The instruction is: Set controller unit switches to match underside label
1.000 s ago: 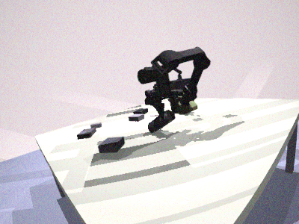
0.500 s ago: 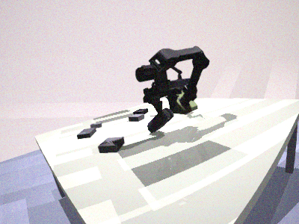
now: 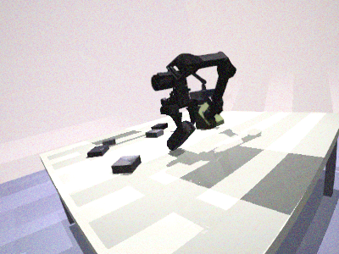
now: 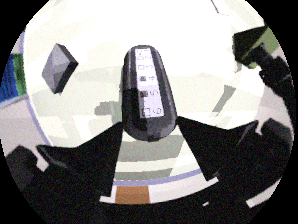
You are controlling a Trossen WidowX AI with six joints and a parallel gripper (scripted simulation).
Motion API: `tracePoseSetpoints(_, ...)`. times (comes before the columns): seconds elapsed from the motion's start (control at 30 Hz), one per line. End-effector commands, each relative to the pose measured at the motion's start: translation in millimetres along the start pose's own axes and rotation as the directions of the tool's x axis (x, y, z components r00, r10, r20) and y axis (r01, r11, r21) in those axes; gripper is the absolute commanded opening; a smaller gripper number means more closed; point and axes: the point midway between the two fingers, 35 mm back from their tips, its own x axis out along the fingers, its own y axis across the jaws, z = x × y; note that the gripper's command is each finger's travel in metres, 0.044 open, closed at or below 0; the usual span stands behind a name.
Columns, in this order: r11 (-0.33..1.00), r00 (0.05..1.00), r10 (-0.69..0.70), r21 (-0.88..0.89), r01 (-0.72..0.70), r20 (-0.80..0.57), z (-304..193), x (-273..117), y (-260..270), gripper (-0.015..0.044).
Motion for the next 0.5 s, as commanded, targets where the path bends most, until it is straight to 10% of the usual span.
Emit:
tracePoseSetpoints(0.0, 1.0, 1.0, 0.009, 0.001, -0.009, 0.011, 6.9, -5.7, 1.3, 0.0336)
tracePoseSetpoints(0.47, 1.0, 1.0, 0.009, 0.001, -0.009, 0.012, 16.6, -11.6, 1.2, 0.0336)
